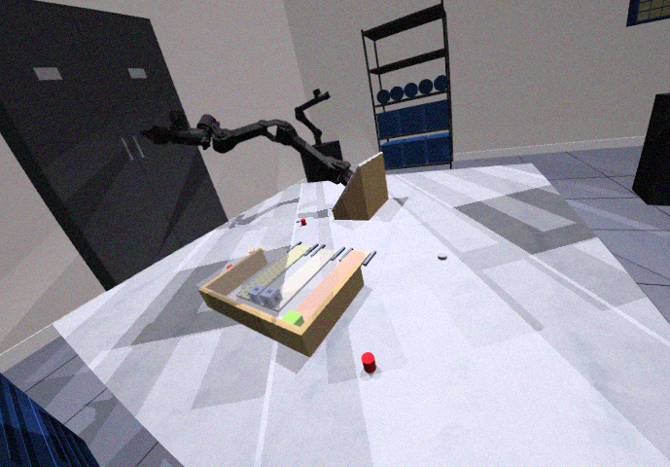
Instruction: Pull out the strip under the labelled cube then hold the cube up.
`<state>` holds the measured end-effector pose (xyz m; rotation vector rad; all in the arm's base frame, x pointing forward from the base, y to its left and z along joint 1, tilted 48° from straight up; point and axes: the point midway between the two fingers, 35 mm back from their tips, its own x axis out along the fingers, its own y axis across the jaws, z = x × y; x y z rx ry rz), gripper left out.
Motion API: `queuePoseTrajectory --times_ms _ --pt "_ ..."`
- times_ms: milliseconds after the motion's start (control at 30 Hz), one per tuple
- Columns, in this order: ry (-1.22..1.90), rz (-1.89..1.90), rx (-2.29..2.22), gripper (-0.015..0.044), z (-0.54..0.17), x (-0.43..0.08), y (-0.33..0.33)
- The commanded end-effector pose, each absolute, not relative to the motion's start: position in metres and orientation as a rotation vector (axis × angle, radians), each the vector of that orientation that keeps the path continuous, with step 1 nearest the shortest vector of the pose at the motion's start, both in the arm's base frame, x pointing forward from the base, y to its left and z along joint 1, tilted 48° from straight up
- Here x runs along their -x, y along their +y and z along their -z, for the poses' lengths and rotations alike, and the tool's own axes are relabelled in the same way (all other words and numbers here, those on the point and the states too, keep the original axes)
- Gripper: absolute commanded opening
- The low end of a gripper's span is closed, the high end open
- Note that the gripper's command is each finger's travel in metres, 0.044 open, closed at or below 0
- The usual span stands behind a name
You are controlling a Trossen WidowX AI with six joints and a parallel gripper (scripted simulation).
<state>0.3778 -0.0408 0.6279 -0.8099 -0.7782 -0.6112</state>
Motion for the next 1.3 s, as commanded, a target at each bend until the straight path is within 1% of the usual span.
queuePoseTrajectory --times_ms 0,67,200,333,467,600,733,900,1100,1267 --pt "-0.772 0.606 0.805 0.04 -0.626 -0.38 -0.04" --pt "-0.722 0.564 0.77 0.04 -0.609 -0.394 -0.032" --pt "-0.567 0.444 0.675 0.04 -0.553 -0.431 -0.004" --pt "-0.421 0.346 0.607 0.04 -0.497 -0.454 0.026" --pt "-0.265 0.256 0.556 0.04 -0.435 -0.467 0.061" --pt "-0.112 0.18 0.528 0.04 -0.373 -0.468 0.095" --pt "0.032 0.119 0.524 0.04 -0.312 -0.458 0.126" --pt "0.206 0.061 0.552 0.04 -0.237 -0.429 0.157" --pt "0.395 0.018 0.643 0.04 -0.152 -0.374 0.179" --pt "0.512 0.007 0.767 0.04 -0.094 -0.32 0.178"
